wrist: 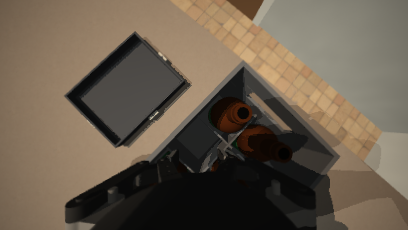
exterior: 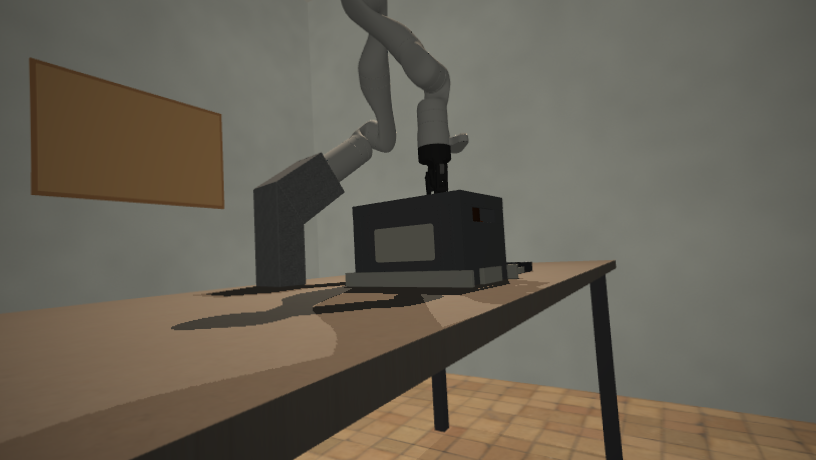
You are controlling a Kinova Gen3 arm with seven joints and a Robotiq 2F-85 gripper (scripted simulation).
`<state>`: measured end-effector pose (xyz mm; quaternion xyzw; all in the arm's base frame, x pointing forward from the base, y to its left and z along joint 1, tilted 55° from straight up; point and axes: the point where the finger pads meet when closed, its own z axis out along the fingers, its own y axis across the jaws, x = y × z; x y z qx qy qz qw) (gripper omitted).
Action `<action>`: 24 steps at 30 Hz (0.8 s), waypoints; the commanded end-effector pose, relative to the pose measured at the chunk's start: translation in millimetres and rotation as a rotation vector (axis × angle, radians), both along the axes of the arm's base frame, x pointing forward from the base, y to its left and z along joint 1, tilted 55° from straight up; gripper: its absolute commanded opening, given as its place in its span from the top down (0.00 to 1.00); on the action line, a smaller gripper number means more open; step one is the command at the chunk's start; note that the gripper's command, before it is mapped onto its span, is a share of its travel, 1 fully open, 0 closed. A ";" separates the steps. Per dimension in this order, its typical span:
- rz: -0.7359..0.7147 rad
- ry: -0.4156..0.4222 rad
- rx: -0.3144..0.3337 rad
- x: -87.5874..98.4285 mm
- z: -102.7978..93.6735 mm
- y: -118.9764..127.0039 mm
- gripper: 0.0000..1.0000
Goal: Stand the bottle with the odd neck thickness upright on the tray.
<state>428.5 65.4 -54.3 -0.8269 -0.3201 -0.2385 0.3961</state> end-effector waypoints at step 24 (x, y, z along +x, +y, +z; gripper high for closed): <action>0.003 0.000 0.001 0.5 -2.7 5.2 0.36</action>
